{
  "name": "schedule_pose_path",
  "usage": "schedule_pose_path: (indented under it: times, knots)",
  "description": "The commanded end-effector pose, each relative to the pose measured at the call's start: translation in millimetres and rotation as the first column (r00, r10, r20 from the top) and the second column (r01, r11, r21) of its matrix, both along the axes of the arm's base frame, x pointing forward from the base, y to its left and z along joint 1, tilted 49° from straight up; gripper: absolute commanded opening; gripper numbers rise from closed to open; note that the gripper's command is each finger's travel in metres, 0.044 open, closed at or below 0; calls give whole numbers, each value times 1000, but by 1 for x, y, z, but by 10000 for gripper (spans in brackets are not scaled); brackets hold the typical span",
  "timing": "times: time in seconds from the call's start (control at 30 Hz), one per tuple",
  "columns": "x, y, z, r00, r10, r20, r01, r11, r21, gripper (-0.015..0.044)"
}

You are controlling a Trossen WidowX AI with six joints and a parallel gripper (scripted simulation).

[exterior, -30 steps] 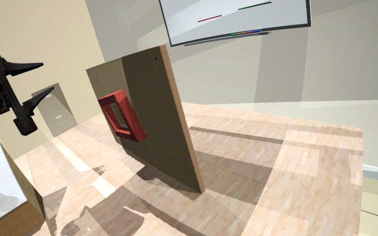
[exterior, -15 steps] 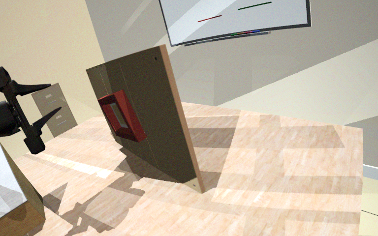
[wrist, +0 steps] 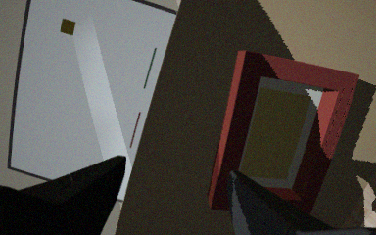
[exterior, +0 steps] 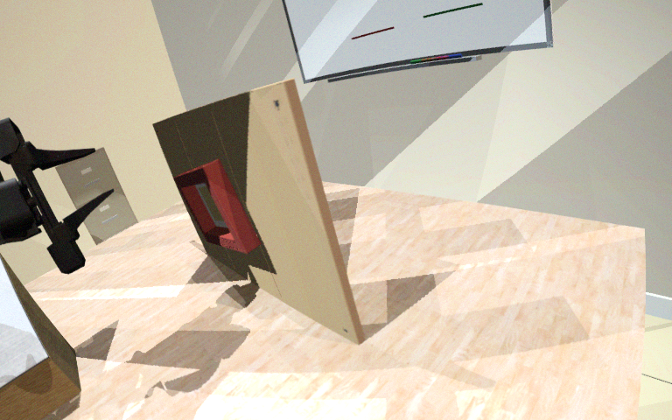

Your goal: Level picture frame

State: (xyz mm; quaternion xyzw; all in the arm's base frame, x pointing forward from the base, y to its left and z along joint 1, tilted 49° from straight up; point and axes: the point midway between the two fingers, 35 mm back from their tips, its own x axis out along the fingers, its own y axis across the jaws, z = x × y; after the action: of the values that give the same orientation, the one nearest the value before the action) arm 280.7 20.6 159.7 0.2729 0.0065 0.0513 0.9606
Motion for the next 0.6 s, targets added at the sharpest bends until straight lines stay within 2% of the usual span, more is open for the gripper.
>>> schedule_pose_path:
  times: [0.0, 0.4, 0.57]
  knots:
    - [16, -4, -1, 1000, 0, -6, 0, 1000, -4, 260]
    - [73, -31, -32, 1000, 2, 3, -2, 1000, -25, 260]
    - [79, -36, -40, 1000, 2, 3, -2, 1000, -27, 260]
